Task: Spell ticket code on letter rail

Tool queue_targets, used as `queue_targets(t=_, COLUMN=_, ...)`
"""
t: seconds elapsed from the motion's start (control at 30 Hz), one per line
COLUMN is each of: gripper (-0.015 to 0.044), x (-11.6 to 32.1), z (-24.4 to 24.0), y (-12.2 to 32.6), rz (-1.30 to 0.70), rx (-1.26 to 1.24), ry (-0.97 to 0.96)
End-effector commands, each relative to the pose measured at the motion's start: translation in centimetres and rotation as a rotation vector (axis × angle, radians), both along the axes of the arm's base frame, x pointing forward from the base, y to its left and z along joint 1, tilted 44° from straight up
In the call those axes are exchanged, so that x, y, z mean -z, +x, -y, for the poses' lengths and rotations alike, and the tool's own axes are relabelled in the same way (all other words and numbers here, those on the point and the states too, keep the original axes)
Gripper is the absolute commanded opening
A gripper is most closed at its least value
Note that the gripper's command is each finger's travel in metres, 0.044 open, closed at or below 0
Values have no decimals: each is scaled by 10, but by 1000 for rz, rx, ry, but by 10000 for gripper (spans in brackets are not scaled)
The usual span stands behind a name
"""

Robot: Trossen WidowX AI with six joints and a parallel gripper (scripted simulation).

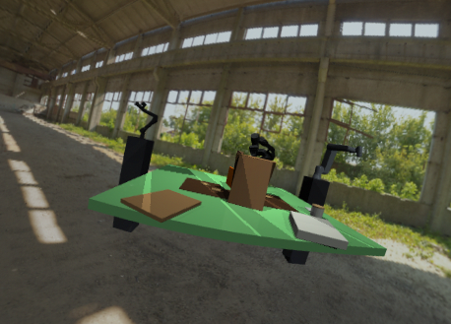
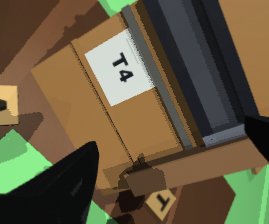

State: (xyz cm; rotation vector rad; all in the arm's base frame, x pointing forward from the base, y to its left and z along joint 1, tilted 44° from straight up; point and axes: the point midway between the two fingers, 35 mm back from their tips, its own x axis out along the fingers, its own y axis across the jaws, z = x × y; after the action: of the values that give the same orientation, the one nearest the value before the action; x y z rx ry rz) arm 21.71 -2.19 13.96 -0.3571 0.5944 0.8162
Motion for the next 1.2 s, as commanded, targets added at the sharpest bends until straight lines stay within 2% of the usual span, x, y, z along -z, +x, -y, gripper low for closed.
queue_targets(t=0.0, gripper=440, x=-30, z=56, y=9, rz=450, rx=-163, ry=-123)
queue_targets(t=0.1, gripper=440, x=-33, z=65, y=9, rz=522, rx=-181, ry=-166)
queue_targets(t=0.8, gripper=440, x=-33, z=65, y=9, rz=522, rx=-181, ry=-167)
queue_targets(t=0.97, gripper=440, x=-59, z=48, y=7, rz=521, rx=-180, ry=-164)
queue_targets(t=1.17, gripper=440, x=-60, z=47, y=7, rz=521, rx=-180, ry=-164)
